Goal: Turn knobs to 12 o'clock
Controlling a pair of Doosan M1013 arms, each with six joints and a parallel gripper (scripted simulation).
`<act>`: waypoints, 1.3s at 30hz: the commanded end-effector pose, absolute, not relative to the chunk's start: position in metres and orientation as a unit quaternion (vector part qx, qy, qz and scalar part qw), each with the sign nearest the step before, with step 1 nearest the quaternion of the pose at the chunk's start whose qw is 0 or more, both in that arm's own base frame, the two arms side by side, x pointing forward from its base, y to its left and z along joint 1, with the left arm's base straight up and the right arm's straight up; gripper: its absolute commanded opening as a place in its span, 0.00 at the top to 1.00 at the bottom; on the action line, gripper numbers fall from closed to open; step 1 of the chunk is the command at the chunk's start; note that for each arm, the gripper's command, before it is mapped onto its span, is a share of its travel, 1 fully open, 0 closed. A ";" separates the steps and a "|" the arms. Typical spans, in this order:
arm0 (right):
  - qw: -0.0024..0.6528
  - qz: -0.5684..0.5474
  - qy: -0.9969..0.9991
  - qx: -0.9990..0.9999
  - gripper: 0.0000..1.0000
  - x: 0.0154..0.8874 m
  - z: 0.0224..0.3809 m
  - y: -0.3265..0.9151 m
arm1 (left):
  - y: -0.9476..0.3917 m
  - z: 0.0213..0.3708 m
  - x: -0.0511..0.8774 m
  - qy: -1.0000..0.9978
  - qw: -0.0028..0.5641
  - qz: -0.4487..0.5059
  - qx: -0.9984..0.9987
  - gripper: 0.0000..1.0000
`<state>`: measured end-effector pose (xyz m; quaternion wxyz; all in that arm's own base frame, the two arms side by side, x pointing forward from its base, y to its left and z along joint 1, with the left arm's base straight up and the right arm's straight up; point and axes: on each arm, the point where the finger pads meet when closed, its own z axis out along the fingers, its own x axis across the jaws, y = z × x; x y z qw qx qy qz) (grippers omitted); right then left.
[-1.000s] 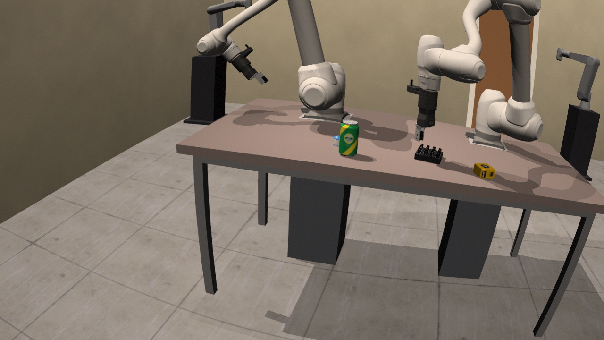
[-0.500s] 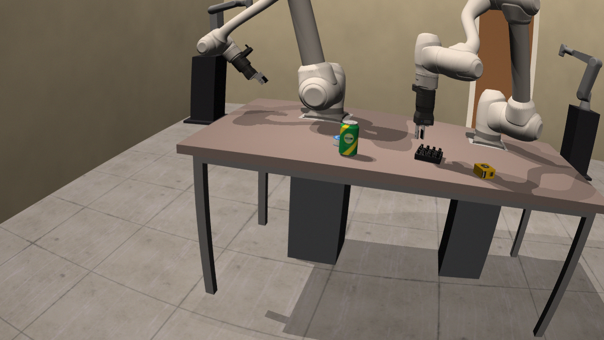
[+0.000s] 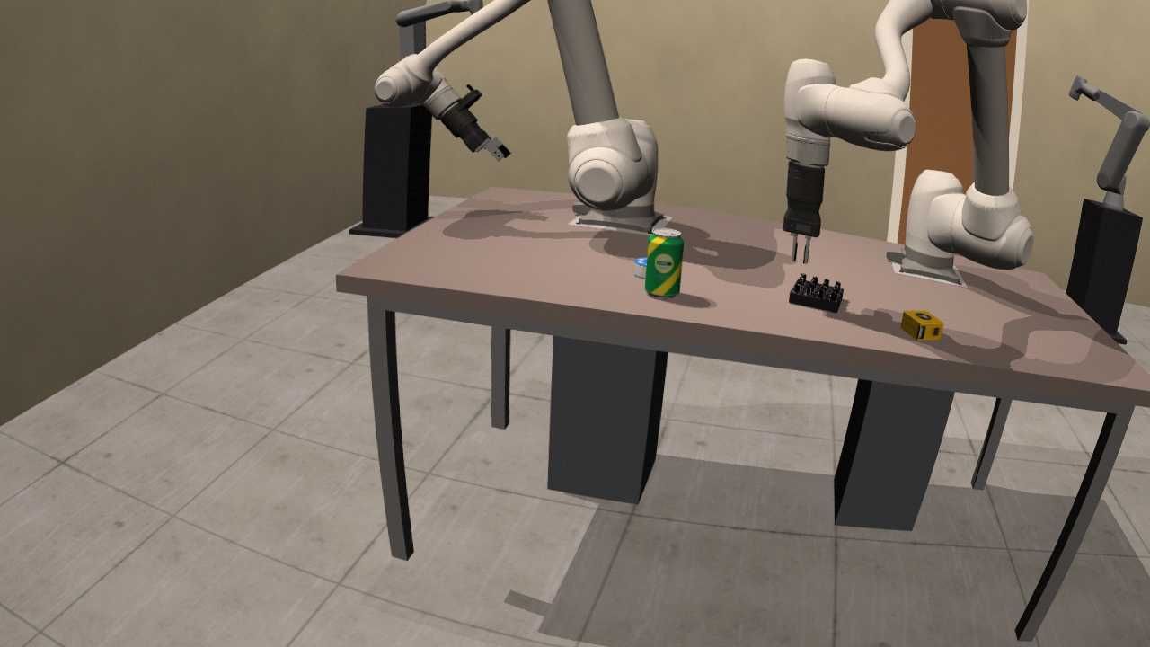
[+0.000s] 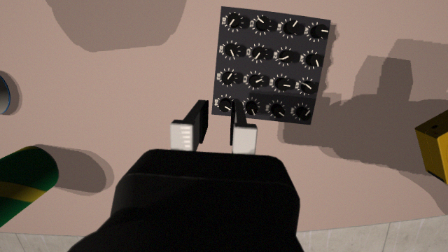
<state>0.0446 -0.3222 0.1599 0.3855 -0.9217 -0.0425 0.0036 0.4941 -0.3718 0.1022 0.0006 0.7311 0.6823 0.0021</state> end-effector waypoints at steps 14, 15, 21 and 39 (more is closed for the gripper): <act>0.383 -0.003 -0.043 -0.923 0.00 0.046 0.159 -0.322 | -0.370 0.106 0.498 0.580 0.000 0.000 0.814 0.54; 0.383 -0.003 -0.043 -0.923 0.00 0.046 0.159 -0.322 | -0.370 0.106 0.498 0.581 0.000 0.000 0.814 0.54; 0.383 -0.003 -0.043 -0.923 0.00 0.046 0.159 -0.322 | -0.370 0.106 0.498 0.581 0.000 0.000 0.814 0.54; 0.383 -0.003 -0.043 -0.923 0.00 0.046 0.159 -0.322 | -0.370 0.106 0.498 0.581 0.000 0.000 0.814 0.54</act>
